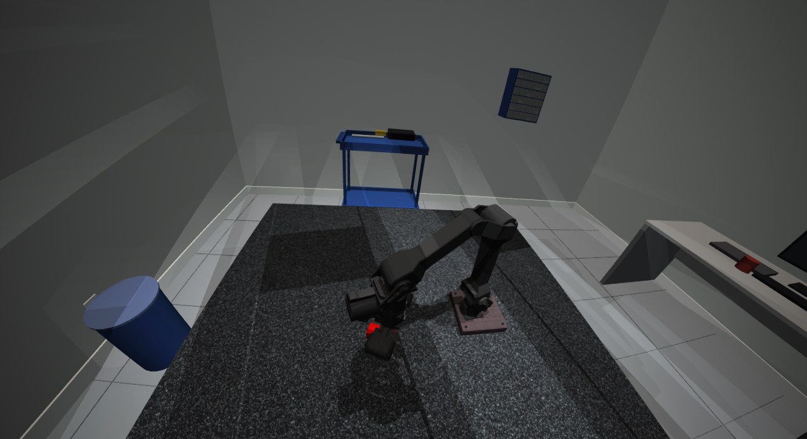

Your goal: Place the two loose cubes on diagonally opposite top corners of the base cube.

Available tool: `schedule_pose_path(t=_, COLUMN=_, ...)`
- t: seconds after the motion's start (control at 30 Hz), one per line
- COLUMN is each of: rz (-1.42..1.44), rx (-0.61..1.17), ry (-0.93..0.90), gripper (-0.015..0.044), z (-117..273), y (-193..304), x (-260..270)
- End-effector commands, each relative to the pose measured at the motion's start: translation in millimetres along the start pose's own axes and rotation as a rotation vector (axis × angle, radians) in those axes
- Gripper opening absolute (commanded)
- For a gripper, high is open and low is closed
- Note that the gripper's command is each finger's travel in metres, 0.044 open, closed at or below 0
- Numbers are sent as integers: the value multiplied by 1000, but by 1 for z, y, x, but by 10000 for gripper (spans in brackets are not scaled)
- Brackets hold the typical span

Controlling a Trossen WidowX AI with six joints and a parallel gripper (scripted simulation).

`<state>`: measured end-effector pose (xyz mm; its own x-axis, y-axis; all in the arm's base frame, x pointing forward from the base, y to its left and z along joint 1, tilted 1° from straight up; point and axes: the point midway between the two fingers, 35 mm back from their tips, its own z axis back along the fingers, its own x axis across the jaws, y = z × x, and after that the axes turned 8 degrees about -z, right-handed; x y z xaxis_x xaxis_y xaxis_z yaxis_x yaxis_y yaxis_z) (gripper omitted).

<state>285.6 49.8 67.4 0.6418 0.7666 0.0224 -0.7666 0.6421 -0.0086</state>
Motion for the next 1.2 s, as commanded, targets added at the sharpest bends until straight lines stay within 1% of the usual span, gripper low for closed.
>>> schedule_pose_path(t=0.0, rz=-1, rx=-1, ry=-2, gripper=105, z=0, y=0, x=1)
schedule_pose_path(t=0.03, rz=-1, rx=-1, ry=-2, gripper=105, z=0, y=0, x=1)
schedule_pose_path(t=0.17, rz=-1, rx=-1, ry=-2, gripper=205, z=0, y=0, x=1)
schedule_pose_path(t=0.33, rz=-1, rx=-1, ry=-2, gripper=205, z=0, y=0, x=1)
schedule_pose_path(t=1.17, rz=0, rx=0, ry=0, gripper=205, z=46, y=0, x=0)
